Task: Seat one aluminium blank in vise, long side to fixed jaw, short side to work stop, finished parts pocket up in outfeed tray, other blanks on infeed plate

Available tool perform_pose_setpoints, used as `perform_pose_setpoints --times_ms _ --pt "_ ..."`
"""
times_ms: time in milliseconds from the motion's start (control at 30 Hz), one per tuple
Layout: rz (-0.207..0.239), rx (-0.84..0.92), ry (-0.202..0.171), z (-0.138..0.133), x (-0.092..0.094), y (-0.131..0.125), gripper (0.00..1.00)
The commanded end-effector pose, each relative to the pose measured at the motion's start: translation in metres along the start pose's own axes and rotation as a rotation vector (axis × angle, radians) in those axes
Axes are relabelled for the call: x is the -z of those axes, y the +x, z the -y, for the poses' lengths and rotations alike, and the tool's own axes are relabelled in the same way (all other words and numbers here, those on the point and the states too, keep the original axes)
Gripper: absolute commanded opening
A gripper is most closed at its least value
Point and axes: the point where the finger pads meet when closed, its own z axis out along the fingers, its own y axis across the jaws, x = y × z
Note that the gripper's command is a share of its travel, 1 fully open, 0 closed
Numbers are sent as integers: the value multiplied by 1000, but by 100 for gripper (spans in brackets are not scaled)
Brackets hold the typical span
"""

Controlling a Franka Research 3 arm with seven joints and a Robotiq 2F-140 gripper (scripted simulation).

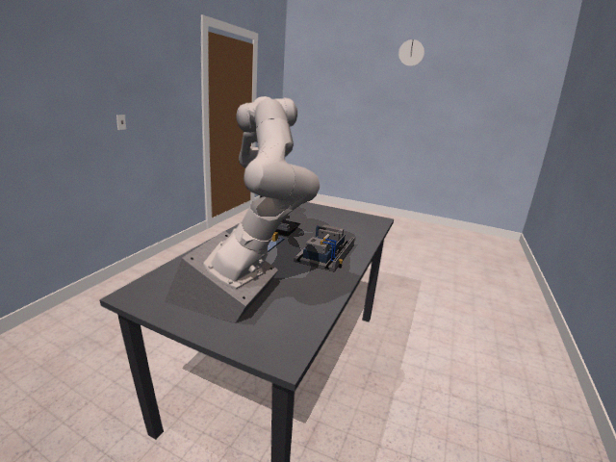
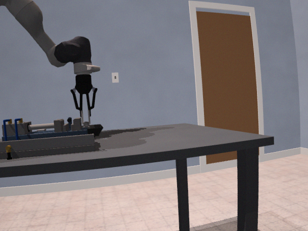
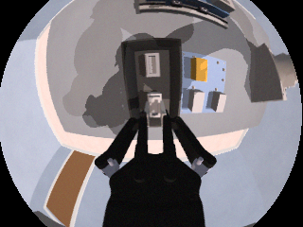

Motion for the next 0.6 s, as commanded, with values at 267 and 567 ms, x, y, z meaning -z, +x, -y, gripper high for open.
perform_pose_setpoints --times_ms 267,567 --pt "7 5 7 2 -1 -3 0" --pt "7 5 7 2 -2 -3 0"
